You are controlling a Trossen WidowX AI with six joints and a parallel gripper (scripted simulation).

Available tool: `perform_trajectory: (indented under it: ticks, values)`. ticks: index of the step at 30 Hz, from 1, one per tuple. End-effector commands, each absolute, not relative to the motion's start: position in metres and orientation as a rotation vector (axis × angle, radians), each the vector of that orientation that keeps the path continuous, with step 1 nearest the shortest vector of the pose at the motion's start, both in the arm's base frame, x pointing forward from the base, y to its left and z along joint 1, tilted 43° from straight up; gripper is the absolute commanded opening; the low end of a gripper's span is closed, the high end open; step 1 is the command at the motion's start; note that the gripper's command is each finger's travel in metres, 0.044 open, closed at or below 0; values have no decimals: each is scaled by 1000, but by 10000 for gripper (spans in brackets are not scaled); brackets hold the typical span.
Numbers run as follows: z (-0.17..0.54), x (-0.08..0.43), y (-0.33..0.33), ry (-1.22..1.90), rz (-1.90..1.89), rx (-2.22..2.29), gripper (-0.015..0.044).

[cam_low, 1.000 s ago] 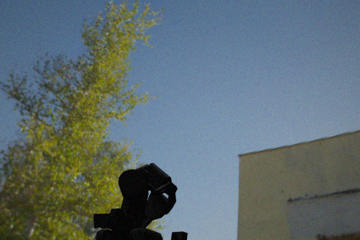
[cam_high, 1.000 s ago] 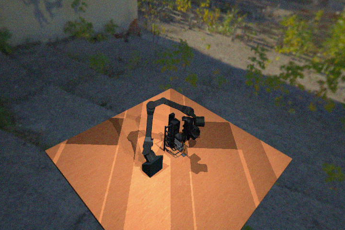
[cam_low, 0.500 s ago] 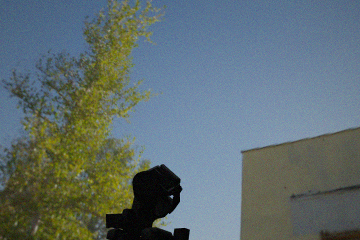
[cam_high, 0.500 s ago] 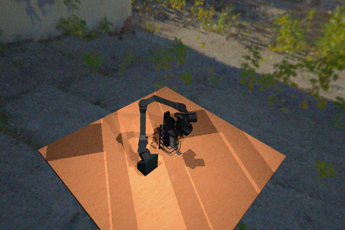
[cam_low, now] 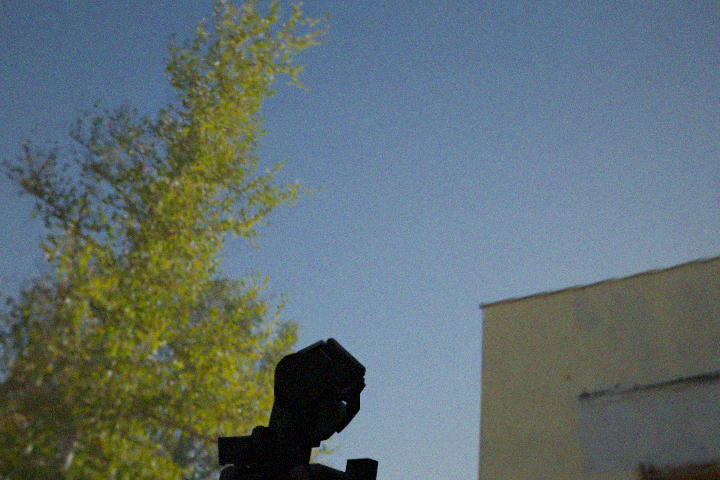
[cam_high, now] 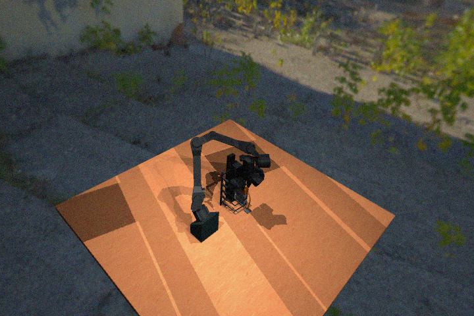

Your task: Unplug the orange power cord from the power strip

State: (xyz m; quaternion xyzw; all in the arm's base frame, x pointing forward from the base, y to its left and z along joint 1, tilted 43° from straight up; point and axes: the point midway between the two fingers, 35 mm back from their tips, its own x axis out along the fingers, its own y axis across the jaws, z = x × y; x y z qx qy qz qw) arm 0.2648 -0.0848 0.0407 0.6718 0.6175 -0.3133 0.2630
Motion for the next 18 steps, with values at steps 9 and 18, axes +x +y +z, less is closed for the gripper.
perform_trajectory:
  ticks: [9,18]
  values:
    - [36,265,-80,1673,-848,1816,55]
    - [36,265,-80,1673,-848,1816,0]
